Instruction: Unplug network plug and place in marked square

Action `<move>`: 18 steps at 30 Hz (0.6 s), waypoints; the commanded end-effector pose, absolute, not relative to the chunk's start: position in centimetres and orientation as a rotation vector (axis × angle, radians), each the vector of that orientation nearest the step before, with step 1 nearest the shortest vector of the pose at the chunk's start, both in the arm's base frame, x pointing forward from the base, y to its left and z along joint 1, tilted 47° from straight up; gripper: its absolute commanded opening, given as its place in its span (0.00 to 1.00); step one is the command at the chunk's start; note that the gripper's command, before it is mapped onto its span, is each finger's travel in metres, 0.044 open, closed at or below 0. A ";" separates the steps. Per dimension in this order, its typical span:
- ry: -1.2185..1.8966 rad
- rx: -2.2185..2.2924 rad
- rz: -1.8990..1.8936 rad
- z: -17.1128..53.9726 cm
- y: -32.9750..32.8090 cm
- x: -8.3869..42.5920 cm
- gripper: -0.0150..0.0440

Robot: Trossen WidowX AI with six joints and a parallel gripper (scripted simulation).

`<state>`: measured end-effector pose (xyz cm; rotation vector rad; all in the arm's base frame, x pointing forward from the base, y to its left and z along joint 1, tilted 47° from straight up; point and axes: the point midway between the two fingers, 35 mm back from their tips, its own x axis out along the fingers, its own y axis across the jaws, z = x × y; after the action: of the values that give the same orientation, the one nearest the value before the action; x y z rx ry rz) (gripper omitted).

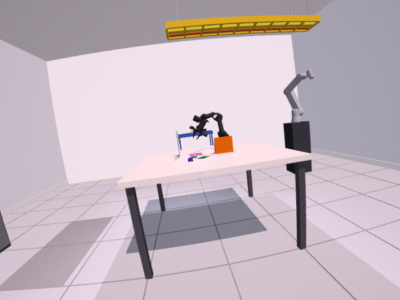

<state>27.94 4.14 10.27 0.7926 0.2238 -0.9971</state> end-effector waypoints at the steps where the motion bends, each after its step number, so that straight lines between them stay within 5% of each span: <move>1: 0.223 0.788 -1.002 11.0 5.1 28.0 0.52; 18: 0.213 0.787 -0.999 14.5 8.4 27.7 0.52</move>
<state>27.79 7.67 13.85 0.7945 0.2200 -0.9972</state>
